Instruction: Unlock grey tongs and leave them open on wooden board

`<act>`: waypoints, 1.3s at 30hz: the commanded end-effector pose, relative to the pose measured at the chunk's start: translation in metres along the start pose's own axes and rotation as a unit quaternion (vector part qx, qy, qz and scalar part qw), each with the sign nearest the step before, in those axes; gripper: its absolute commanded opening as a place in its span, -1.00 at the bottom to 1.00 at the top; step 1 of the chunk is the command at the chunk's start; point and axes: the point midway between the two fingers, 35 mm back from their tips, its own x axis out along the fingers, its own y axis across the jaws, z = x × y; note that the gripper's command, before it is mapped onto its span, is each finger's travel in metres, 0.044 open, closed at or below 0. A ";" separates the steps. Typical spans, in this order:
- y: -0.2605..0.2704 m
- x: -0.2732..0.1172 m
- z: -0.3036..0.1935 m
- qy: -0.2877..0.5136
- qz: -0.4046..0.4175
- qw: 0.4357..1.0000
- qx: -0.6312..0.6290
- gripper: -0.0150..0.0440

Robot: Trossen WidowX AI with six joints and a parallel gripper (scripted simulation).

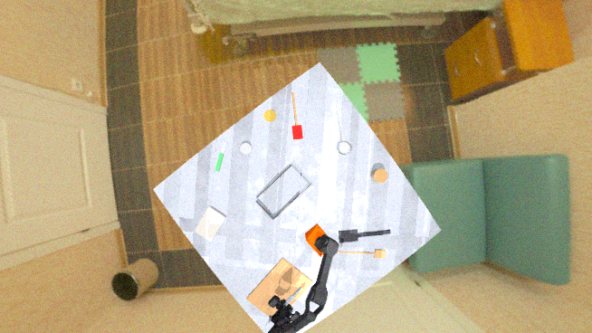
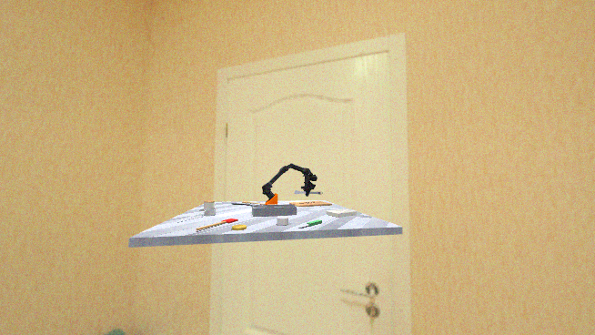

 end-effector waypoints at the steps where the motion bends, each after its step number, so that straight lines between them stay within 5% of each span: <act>1: 0.001 0.006 0.001 -0.002 0.002 1.000 0.003 -1.00; 22: 0.000 0.033 -0.002 -0.002 0.003 1.000 0.003 -1.00; 39: 0.000 0.033 -0.003 0.001 0.000 1.000 0.000 0.51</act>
